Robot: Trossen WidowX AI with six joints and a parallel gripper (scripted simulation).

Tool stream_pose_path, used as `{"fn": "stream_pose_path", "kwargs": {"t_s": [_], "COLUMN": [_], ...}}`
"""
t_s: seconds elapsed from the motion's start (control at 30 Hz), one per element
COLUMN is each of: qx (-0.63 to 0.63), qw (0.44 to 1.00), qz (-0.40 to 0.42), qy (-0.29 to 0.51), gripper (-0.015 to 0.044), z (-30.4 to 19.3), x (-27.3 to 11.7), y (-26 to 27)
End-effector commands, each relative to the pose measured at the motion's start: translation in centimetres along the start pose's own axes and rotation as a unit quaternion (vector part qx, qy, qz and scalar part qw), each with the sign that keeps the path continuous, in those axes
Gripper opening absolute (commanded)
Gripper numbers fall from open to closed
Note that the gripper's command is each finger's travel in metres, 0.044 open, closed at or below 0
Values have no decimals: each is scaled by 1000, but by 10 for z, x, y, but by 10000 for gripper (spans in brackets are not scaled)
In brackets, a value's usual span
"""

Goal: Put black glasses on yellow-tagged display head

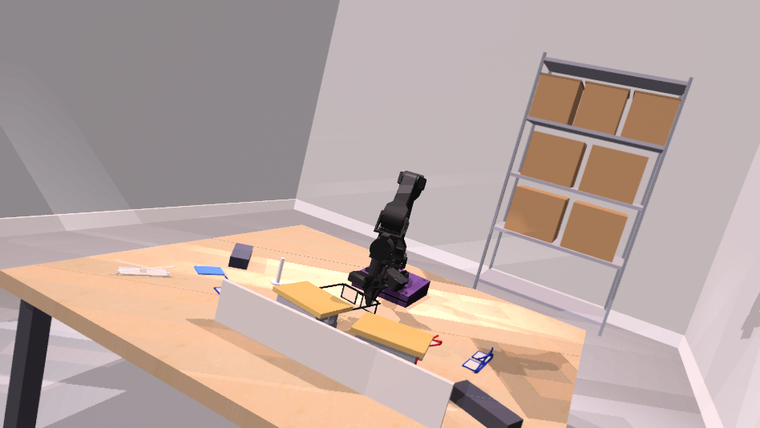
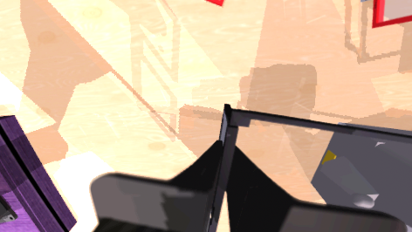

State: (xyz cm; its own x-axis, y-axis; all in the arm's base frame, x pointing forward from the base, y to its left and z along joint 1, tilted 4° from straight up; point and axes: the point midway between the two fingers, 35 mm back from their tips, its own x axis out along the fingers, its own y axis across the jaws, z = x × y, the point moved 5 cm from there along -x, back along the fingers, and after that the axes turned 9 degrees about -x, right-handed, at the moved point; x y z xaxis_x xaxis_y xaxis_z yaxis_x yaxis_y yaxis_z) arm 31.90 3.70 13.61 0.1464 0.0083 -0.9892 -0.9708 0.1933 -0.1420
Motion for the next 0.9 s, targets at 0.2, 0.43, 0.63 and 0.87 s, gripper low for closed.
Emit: {"fn": "stream_pose_path", "kwargs": {"t_s": [0.2,0.43,0.63,0.87], "qx": [-3,-3,-3,-3], "qw": [1000,1000,1000,1000], "qz": [0,0,-1,-1], "qy": [-2,-2,-2,-1], "gripper": [0,0,0,0], "z": [-2,-4,-5,-7], "x": [0,0,1,1], "y": [-17,-28,-37,-47]}}
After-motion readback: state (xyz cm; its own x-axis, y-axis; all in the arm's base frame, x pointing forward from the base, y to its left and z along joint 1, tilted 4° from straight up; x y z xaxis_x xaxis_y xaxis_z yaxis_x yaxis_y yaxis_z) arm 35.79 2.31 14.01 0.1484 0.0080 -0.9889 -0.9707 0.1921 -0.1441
